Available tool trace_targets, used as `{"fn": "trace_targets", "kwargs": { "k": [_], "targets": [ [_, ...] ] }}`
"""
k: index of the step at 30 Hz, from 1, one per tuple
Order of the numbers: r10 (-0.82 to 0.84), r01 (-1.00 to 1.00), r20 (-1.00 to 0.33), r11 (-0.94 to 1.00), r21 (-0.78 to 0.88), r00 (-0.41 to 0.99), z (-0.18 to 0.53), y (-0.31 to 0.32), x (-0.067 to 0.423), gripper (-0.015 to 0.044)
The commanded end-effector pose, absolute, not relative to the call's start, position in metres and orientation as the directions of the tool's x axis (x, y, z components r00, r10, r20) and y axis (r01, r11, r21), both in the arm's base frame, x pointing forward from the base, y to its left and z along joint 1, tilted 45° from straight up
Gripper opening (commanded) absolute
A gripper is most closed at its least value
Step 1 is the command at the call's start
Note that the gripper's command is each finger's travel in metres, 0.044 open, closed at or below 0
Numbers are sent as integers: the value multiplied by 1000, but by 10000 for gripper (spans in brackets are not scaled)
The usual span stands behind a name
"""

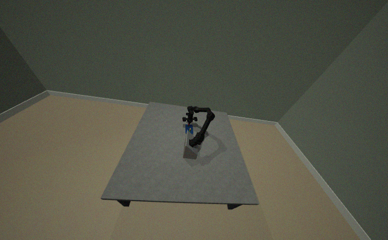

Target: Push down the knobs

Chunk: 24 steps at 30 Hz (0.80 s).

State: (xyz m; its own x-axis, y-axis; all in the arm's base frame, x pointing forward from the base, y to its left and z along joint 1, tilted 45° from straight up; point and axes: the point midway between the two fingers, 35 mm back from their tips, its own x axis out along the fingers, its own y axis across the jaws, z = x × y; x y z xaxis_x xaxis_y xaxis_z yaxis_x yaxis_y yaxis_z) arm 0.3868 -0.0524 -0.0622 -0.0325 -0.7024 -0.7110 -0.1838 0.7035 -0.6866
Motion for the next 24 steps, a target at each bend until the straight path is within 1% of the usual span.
{"fn": "trace_targets", "kwargs": {
  "k": [1,3,12,14,20,24],
  "targets": [
    [-699,-178,-715,707,-685,-25,-55,-46,389,0],
    [-699,-178,-715,707,-685,-25,-55,-46,389,0],
    [-702,-186,-711,703,-686,-32,-60,-49,385,236],
    [-701,-186,-713,704,-685,-31,-56,-44,372,289],
    [-697,-187,-716,708,-681,-31,-43,-31,307,440],
    [-696,-187,-717,709,-680,-32,-36,-28,259,440]
  ]
}}
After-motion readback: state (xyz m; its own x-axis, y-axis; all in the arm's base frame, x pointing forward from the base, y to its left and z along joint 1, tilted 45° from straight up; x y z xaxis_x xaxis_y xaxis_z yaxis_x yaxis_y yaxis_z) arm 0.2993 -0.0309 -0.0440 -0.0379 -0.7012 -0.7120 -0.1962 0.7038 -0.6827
